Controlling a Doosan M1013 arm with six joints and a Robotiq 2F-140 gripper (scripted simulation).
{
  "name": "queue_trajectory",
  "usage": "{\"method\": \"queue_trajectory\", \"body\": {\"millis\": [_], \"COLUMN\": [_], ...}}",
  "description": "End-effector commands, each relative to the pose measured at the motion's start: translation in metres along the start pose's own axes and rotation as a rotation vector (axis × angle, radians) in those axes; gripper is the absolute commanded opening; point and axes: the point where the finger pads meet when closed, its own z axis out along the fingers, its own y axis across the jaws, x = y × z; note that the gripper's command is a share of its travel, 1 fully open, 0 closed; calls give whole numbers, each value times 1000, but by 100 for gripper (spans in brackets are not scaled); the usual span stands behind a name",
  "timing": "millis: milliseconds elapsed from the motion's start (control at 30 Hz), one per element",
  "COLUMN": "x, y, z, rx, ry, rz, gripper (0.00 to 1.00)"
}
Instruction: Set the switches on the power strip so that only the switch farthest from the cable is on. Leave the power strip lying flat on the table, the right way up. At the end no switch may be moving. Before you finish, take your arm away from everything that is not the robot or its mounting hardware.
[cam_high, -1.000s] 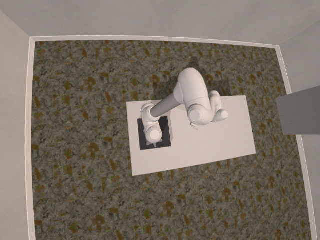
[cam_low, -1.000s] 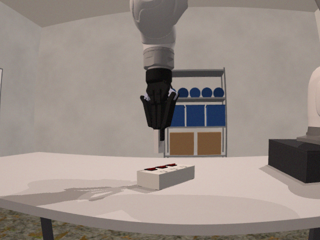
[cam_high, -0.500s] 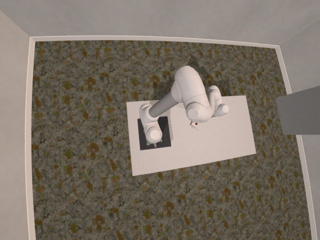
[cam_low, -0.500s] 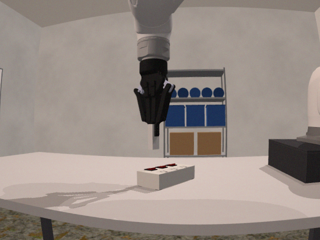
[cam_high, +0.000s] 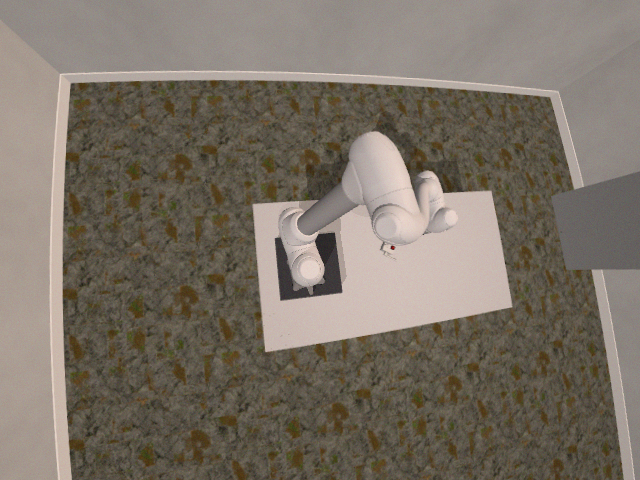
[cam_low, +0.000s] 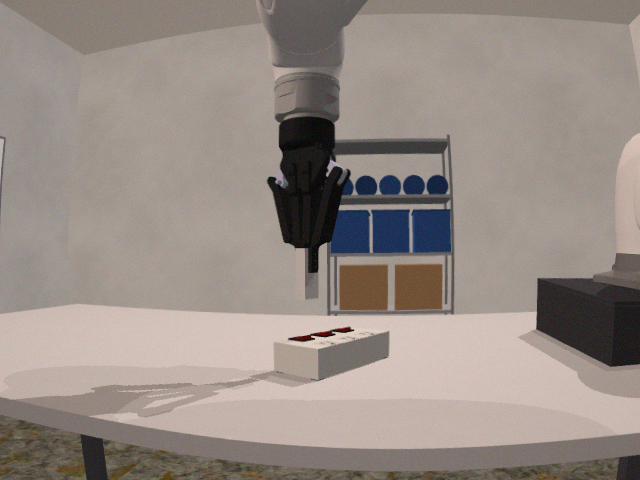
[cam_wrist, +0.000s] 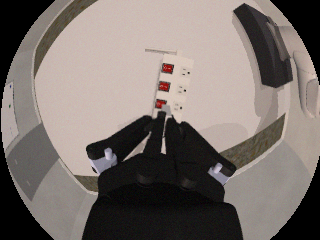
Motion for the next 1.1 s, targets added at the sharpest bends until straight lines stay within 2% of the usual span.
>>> {"method": "queue_trajectory", "body": {"millis": [0,1067], "x": [0,0], "y": [0,0], "z": [0,4], "rx": [0,0], "ry": [0,0], "rz": [0,0], "gripper": [0,0]}}
